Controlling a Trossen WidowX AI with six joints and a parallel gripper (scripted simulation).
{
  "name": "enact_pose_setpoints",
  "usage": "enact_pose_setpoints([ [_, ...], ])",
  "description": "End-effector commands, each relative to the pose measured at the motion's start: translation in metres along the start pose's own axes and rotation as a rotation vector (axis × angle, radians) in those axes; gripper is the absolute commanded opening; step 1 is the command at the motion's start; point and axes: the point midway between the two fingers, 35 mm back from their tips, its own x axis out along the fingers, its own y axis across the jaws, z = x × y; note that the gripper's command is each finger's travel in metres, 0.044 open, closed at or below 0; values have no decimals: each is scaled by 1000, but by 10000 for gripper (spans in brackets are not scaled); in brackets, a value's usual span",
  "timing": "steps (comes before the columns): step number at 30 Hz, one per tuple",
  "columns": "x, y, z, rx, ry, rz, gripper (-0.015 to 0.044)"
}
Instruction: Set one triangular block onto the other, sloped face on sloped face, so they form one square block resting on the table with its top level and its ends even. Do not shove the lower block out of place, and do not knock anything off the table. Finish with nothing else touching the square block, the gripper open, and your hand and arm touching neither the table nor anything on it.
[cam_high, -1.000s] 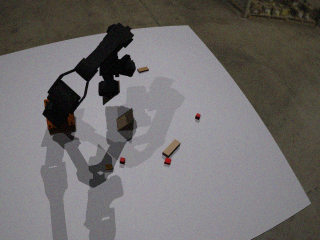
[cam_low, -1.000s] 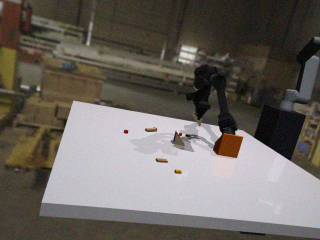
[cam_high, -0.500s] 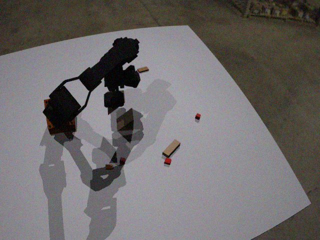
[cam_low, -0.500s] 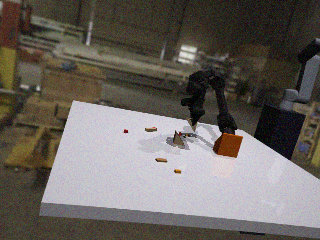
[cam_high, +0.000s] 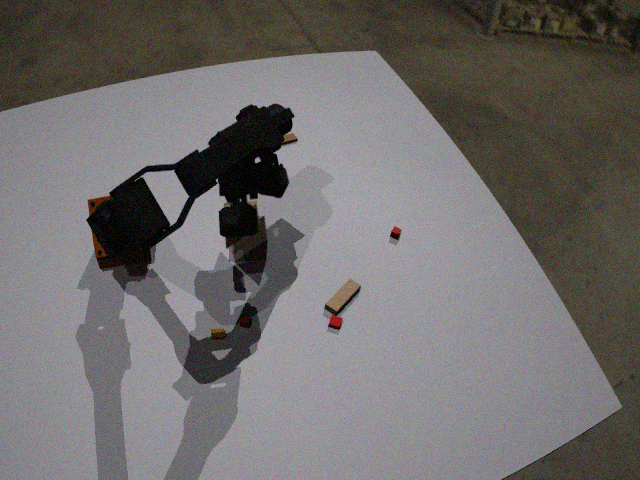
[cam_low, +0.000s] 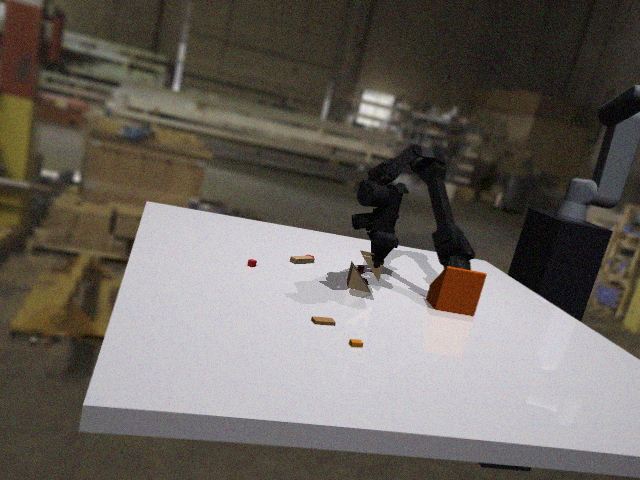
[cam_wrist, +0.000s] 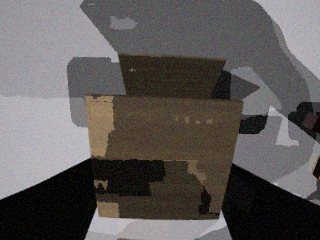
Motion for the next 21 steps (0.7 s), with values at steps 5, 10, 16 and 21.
enact_pose_setpoints([
  [5,12,-3,5,1,3,-8,0],
  [10,13,-3,4,-1,4,-9,0],
  [16,13,-3,5,-2,2,-9,0],
  [21,15,-3,6,-2,2,-9,0],
])
